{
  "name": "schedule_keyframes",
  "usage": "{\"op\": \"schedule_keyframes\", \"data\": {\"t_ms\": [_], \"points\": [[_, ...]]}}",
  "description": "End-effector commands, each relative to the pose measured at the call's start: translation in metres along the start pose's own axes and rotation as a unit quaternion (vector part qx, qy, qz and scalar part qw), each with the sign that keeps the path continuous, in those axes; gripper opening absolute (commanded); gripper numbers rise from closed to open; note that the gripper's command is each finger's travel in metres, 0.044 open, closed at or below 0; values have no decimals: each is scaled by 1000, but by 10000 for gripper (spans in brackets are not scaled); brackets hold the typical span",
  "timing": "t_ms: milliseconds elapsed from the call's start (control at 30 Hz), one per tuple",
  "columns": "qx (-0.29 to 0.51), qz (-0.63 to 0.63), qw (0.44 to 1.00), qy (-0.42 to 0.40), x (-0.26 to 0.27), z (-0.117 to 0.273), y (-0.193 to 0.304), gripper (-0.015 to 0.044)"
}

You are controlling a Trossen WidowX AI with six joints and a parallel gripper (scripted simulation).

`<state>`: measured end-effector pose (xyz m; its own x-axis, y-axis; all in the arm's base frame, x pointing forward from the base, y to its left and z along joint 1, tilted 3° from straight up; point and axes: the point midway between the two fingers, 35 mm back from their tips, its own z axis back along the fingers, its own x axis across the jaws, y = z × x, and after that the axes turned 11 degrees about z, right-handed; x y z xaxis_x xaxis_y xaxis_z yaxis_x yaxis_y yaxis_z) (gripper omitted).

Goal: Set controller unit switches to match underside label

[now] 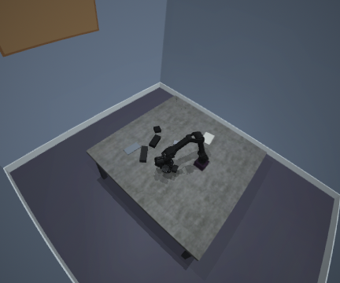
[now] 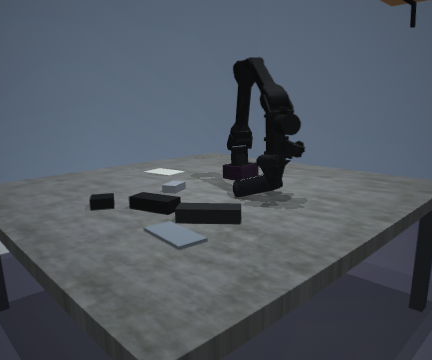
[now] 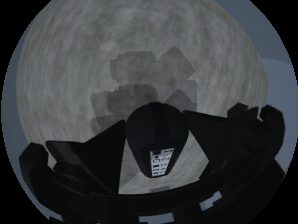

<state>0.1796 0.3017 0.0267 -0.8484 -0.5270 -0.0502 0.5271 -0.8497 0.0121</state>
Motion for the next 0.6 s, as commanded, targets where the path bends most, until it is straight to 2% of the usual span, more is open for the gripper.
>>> {"op": "schedule_keyframes", "data": {"t_ms": [0, 567], "points": [[10, -3, 1000, -9, 4, -9, 4, 338], [10, -3, 1000, -9, 4, -22, 0, 338]]}}
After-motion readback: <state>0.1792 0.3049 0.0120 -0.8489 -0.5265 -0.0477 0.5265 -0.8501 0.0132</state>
